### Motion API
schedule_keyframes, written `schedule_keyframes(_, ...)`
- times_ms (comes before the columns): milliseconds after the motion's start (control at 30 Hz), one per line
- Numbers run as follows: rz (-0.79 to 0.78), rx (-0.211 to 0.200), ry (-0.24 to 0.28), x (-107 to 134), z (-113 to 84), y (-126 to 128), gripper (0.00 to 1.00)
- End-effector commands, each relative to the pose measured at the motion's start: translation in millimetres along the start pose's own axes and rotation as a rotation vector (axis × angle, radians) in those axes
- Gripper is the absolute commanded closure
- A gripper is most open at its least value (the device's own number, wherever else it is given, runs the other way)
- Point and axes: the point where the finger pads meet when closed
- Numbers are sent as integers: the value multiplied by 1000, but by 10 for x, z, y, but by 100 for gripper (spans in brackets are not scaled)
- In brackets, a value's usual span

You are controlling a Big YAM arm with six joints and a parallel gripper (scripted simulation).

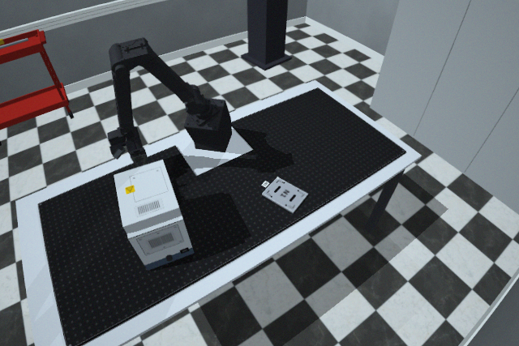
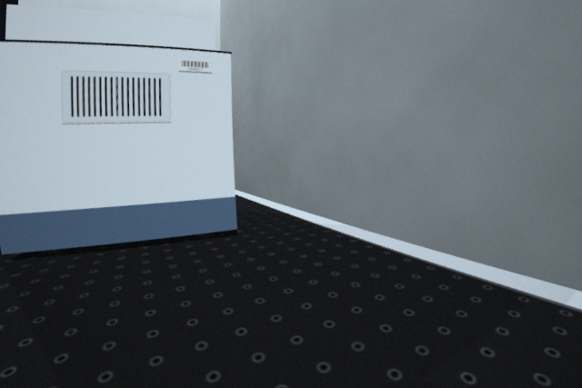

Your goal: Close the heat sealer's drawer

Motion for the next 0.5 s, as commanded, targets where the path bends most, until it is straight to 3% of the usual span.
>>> schedule_keyframes(0,36,-2,13,72,77,-35,70)
schedule_keyframes(467,35,-1,12,73,156,-35,70)
Point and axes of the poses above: the point where the finger pads meet when closed, its own z axis out along the fingers, its own y axis across the jaws, x = y × z, and after that the axes turned 2 degrees about -z, right-handed
